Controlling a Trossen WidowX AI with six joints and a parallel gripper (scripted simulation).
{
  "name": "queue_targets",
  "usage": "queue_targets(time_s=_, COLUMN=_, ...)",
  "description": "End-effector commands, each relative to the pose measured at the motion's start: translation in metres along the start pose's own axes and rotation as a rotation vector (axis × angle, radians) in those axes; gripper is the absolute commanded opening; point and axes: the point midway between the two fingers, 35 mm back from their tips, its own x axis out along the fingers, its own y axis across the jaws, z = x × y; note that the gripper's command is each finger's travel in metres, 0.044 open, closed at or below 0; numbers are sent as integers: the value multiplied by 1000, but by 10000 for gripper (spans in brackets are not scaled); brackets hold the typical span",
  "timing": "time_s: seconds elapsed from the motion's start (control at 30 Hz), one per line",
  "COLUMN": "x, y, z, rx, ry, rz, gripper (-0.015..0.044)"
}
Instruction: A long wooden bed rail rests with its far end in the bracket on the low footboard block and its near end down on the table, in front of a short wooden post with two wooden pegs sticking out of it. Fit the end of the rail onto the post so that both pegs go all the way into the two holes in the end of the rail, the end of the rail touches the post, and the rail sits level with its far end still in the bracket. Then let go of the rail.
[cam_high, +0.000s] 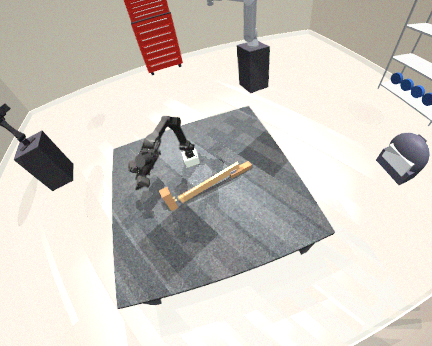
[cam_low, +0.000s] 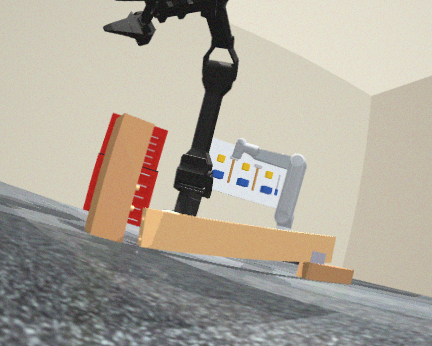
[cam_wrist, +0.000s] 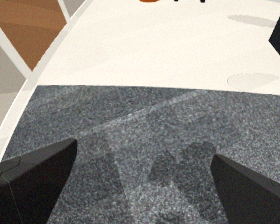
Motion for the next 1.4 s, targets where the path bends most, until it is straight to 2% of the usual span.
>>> queue_targets(time_s=0.0, x=0, y=0, z=-2, rx=-19, ry=5, rz=1, gripper=426)
queue_targets(time_s=0.07, x=3, y=4, z=-18, rx=-172, ry=46, rz=14, gripper=440)
queue_targets(time_s=0.27, x=11, y=13, z=-92, rx=-869, ry=216, rz=130, gripper=440)
queue_targets(time_s=0.57, x=15, y=0, z=-181, rx=-1804, ry=365, rz=455, gripper=440)
queue_targets(time_s=0.97, x=6, y=-31, z=-254, rx=-2528, ry=378, rz=884, gripper=440)
queue_targets(time_s=1.3, x=-12, y=-73, z=-308, rx=-3014, ry=242, rz=1397, gripper=440)
queue_targets(time_s=1.37, x=-13, y=-75, z=-311, rx=-3037, ry=228, rz=1430, gripper=440)
